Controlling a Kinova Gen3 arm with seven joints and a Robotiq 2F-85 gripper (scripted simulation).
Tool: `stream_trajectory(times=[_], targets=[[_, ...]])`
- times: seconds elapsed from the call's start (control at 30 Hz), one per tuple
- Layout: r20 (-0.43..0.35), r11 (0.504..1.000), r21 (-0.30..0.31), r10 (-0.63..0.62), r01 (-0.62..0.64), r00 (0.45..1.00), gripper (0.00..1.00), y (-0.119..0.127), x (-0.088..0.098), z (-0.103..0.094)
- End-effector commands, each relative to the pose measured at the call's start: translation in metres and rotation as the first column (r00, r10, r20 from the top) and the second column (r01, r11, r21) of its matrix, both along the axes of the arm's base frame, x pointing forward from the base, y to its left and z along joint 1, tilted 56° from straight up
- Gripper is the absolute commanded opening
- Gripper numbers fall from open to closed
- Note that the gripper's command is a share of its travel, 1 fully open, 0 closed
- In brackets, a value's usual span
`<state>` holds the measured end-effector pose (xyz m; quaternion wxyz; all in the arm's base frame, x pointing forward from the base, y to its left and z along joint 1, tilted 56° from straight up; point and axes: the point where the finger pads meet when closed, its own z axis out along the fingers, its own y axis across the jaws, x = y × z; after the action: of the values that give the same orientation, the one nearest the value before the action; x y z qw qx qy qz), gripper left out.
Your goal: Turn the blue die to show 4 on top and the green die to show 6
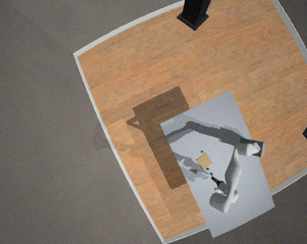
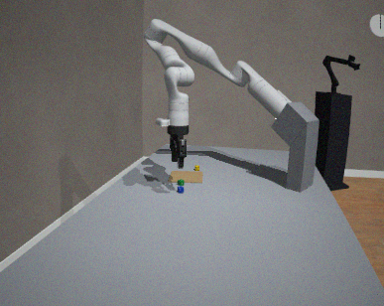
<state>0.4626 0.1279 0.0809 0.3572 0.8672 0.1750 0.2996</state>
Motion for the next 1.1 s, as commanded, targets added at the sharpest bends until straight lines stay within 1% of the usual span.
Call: stream_trajectory(times=[0.0, 0.03, 1.07], targets=[[-0.017, 1.000, -0.023, -0.016, 0.015, 1.000, 1.00, -0.0165, 0.0004, -0.0104], [-0.017, 1.000, -0.023, -0.016, 0.015, 1.000, 0.35, -0.0165, 0.0004, -0.0104], [-0.017, 1.000, -0.023, -0.016, 0.015, 1.000, 0.35, -0.0165, 0.0004, -0.0104]])
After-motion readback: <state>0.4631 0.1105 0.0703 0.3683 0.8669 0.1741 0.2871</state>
